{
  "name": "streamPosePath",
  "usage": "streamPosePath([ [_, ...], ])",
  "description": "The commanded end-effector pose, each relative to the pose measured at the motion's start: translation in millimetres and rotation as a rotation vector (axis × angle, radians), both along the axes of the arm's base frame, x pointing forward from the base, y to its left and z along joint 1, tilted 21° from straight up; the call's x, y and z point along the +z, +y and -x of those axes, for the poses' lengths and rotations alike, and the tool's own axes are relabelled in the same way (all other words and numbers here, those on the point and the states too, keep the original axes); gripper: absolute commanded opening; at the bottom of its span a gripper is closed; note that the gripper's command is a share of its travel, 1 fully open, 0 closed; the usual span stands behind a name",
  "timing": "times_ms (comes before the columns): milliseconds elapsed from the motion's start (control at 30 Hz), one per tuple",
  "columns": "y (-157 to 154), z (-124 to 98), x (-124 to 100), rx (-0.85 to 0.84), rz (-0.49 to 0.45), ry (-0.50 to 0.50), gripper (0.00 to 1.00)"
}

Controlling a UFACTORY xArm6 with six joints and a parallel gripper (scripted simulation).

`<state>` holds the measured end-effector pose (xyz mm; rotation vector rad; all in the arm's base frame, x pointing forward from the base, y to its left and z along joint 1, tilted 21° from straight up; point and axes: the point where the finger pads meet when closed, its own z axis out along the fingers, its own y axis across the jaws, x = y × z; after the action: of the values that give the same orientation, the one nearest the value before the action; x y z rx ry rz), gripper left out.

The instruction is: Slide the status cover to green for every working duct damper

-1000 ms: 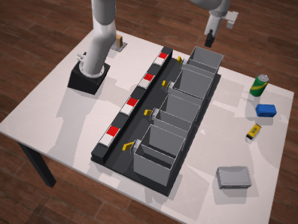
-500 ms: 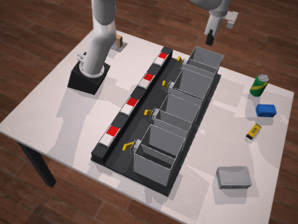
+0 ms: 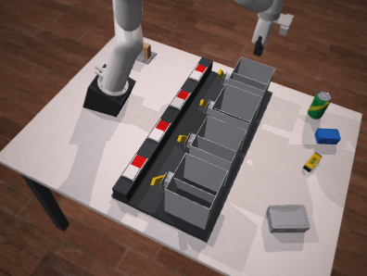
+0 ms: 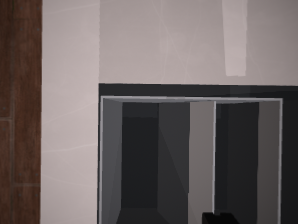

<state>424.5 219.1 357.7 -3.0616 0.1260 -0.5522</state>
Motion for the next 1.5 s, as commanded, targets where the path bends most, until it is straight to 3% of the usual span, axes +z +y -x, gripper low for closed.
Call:
streamPosePath([
  [0,0.4,-0.3,2.2,0.0,-0.002,-0.004,0.0],
  [333,0.4,-0.3,2.2,0.057,0.019,-0.005,0.0],
  [1467,1.1,0.1,2.0,1.052,0.393,-0.02,0.0],
])
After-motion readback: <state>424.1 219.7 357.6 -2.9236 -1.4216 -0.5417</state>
